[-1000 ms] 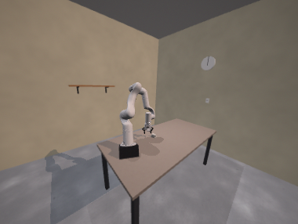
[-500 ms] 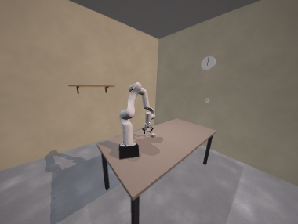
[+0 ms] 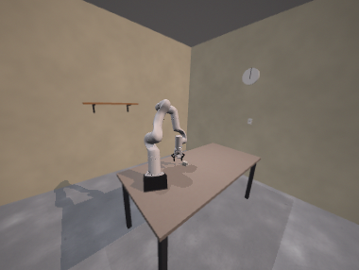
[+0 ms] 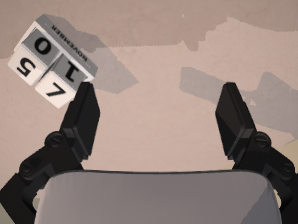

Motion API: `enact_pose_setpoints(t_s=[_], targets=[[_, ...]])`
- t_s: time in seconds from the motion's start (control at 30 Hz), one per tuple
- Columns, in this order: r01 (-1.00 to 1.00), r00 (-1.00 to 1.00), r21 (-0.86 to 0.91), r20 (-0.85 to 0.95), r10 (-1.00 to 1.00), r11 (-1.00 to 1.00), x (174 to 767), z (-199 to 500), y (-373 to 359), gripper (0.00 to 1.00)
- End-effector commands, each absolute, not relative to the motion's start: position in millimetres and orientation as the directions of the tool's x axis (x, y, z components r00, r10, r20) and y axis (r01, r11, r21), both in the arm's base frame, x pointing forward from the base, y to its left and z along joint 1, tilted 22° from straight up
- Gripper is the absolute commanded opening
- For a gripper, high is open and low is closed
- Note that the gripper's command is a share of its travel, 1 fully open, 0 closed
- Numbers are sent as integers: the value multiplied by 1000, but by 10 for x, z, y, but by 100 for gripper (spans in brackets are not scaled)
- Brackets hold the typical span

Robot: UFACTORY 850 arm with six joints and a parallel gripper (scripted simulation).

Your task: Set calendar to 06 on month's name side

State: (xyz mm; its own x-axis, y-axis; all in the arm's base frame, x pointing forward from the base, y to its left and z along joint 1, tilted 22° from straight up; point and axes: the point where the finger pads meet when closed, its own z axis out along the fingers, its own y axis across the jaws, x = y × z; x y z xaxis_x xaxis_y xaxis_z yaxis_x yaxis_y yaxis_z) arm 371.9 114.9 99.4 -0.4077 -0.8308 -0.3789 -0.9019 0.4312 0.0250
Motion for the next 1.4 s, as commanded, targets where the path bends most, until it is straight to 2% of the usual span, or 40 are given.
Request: enact_pose_setpoints(t_s=[0.0,0.3,0.7,1.03,1.37], targets=[[-900,-411,26,-379,-829,435,3725,997,1148,100],[-770,-621,119,-361,-695,626,3763,1009,1162,100],[-758,-637,126,-359,-682,641,3964,1067,1235,100],[-583,-799,208,-318,-509,785,4001,1078,1248,100],[-567,-811,215,-314,-493,795,4203,1137,1320,100]])
